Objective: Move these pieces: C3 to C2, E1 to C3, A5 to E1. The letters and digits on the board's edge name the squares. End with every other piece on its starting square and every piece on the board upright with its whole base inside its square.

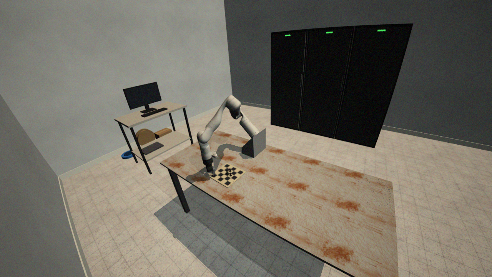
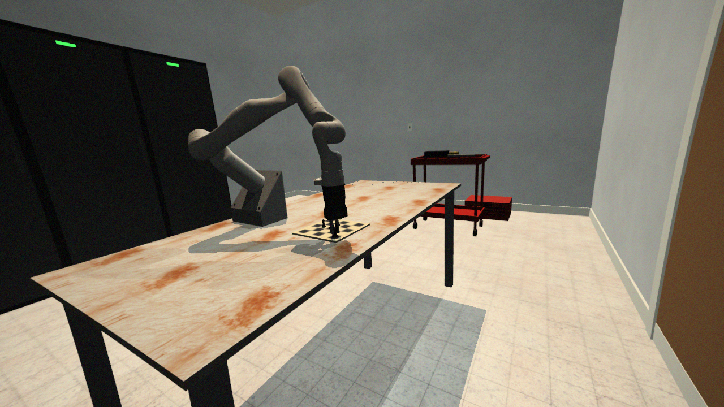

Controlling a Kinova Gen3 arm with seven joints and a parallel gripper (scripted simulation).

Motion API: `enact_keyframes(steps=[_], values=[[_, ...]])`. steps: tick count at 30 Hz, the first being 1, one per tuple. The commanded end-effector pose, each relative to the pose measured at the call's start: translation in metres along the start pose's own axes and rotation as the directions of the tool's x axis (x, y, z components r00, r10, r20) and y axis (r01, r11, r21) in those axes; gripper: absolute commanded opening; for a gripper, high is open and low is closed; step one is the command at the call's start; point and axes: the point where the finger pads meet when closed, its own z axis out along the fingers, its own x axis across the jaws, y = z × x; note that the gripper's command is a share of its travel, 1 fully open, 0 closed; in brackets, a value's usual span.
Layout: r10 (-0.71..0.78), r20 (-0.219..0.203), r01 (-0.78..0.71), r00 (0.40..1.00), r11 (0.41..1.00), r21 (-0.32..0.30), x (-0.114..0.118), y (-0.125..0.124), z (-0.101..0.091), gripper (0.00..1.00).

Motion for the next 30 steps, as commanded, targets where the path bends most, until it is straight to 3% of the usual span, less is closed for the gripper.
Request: enact_keyframes(steps=[1,3,11,15,30], values=[[-0.004,-0.002,0.004,1.0,1.0,-0.002,0.0,0.001,-0.014,0.0],[-0.004,-0.002,0.004,1.0,1.0,-0.002,0.0,0.001,-0.014,0.0],[-0.007,-0.003,0.007,1.0,1.0,-0.004,0.001,0.001,-0.072,0.0],[-0.007,-0.003,0.007,1.0,1.0,-0.004,0.001,0.001,-0.092,0.0],[-0.002,-0.002,0.002,1.0,1.0,-0.001,0.001,-0.002,-0.098,0.0]])
